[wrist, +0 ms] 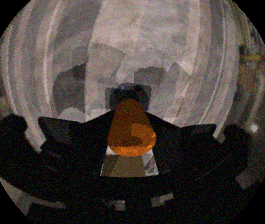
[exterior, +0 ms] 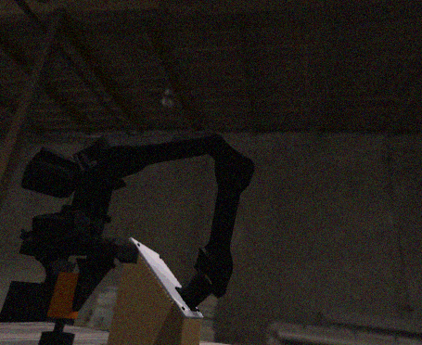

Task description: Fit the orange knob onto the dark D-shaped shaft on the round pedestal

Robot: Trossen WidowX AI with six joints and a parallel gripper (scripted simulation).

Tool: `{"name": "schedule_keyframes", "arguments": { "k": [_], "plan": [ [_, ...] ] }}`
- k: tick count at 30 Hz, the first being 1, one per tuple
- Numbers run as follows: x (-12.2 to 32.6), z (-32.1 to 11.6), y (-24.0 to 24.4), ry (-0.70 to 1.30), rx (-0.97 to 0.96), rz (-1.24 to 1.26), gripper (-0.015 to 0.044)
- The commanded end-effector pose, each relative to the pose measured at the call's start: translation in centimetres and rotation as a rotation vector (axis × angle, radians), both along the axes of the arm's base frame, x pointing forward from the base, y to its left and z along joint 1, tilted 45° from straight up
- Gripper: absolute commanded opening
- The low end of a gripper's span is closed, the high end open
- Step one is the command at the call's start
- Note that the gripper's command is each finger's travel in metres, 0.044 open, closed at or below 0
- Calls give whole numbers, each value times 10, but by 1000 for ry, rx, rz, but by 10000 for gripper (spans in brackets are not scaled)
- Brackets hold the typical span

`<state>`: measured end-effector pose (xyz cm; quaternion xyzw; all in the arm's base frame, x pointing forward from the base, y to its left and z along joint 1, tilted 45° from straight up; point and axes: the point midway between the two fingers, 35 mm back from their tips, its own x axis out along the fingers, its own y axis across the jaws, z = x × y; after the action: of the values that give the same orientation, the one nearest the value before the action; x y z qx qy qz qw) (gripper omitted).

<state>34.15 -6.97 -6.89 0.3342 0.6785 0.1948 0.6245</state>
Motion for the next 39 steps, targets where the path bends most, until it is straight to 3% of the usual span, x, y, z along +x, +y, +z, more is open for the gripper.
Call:
{"name": "schedule_keyframes", "arguments": {
  "k": [1,39],
  "plan": [
    [2,0,-1,-6,-1,-7,0],
    [-4,-2,3,-6,-1,-7,0]
  ]
}}
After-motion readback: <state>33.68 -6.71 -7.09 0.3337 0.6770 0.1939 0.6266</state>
